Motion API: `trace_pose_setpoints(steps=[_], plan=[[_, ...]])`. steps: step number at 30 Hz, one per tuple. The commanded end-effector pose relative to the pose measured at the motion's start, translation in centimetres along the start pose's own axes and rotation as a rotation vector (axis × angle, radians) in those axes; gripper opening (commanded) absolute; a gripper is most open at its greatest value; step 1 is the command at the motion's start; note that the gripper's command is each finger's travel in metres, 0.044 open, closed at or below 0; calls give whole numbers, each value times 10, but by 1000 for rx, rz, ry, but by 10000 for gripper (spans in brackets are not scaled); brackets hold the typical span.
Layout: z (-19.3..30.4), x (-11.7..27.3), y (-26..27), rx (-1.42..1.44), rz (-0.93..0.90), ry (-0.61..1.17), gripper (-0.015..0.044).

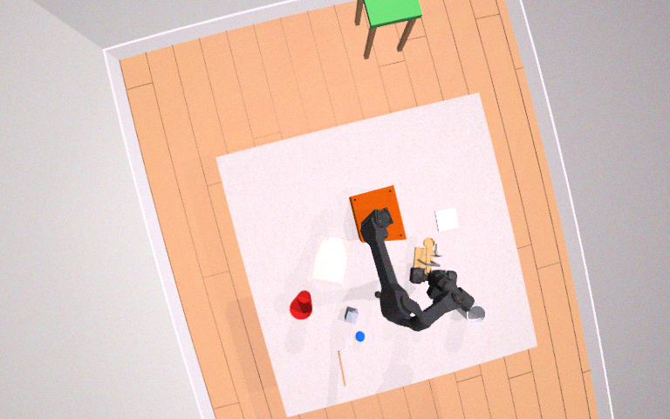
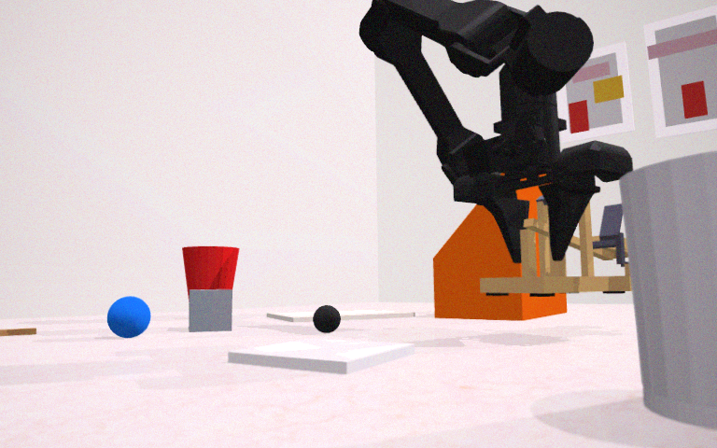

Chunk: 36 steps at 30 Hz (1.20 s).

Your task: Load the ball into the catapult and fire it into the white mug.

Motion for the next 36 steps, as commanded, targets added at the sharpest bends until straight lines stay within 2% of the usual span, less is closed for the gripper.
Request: trace_pose_setpoints(steps=[1, 25, 36], plan=[[-2, 9, 0, 37, -5, 4, 0], [2, 7, 17, 853, -6, 3, 0], [6, 6, 22, 876, -7, 3, 0]])
Point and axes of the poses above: the point midway between the two fingers, 35 mm back from their tips, its own x axis back along the fingers, its own y axis across the jaws, z = x × y, the point moved 2 cm from there along x, back along the fingers, and after that the axes turned 3 degrees about x, right-handed, at the moved point
